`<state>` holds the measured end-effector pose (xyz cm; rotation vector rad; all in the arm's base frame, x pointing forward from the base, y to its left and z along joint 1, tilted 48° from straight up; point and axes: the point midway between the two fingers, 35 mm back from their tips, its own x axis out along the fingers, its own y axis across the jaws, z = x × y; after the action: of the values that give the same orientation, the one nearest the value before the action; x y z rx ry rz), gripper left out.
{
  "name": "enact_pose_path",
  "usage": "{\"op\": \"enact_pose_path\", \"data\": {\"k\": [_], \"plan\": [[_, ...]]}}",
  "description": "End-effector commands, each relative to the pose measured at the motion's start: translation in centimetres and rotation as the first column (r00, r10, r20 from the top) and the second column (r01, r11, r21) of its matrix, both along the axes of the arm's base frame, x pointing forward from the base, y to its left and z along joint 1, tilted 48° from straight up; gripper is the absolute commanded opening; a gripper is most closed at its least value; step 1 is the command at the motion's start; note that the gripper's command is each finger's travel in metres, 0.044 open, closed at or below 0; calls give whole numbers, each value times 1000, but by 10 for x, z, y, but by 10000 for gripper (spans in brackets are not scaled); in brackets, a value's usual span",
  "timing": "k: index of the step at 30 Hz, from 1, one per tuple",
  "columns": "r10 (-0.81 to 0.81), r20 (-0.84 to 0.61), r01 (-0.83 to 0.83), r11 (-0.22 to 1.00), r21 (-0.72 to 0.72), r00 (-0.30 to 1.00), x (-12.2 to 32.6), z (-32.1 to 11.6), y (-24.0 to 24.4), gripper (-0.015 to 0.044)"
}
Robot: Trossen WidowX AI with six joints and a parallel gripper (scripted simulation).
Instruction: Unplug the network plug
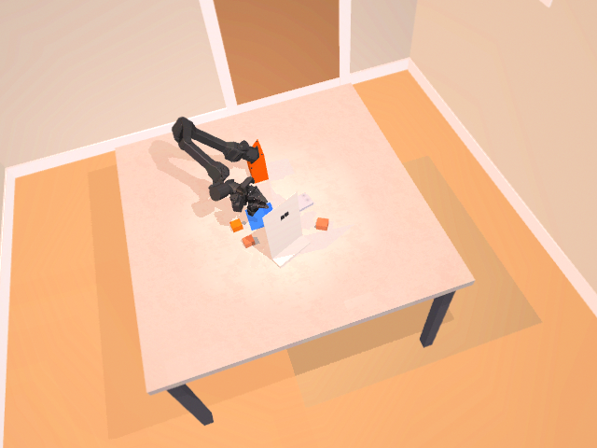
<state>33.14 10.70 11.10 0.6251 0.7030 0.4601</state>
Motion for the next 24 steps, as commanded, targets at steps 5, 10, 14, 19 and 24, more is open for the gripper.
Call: {"op": "enact_pose_path", "data": {"k": [5, 10, 14, 19, 24], "plan": [[-8, -6, 8, 1000, 0, 1000, 10, -5, 4, 156], [-8, -7, 8, 1000, 1, 1000, 15, -6, 7, 156], [-8, -7, 8, 1000, 1, 1000, 20, -7, 9, 156], [-8, -6, 8, 1000, 1, 1000, 25, -8, 12, 156], [-8, -5, 8, 1000, 1, 1000, 31, -10, 15, 156]]}}
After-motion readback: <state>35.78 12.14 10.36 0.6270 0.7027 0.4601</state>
